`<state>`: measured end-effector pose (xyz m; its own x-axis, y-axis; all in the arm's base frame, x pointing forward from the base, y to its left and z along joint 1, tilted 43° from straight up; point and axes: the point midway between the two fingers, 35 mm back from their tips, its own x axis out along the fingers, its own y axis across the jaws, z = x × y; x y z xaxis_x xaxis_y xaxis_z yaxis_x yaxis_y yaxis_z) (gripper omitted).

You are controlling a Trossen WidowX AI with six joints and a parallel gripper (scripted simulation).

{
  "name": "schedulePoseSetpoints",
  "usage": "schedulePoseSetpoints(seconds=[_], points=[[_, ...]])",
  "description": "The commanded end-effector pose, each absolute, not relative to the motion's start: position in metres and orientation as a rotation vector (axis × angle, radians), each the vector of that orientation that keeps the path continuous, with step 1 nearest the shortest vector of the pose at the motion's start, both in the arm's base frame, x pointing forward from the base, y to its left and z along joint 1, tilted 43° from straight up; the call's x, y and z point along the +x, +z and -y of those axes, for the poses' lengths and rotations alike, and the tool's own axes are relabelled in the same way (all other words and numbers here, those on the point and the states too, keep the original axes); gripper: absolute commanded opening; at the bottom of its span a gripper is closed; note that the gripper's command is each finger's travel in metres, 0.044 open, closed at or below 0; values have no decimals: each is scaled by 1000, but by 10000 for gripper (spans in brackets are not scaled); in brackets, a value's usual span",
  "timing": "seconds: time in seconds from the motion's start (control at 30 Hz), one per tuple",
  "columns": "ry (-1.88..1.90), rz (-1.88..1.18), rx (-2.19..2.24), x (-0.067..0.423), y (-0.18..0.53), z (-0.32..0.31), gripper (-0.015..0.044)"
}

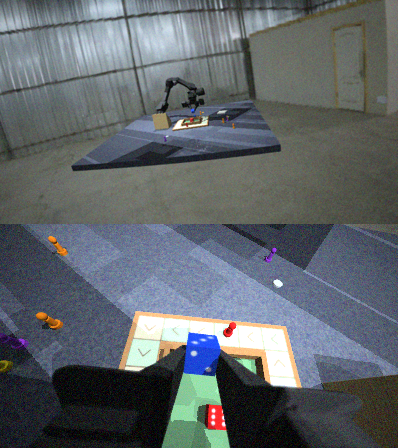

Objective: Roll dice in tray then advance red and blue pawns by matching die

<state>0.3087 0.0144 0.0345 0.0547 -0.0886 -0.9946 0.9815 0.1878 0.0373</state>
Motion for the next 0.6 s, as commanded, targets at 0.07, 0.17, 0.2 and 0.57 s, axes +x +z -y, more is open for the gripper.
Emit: schedulePoseSetpoints(seconds=[0.07, 0.17, 0.2, 0.57], points=[[-1086, -1178, 1026, 309, 43, -15, 0], [-1086, -1178, 1026, 309, 43, -15, 0], [-1086, -1178, 1026, 309, 43, -15, 0], [-1082, -1187, 1024, 308, 43, -15, 0]])
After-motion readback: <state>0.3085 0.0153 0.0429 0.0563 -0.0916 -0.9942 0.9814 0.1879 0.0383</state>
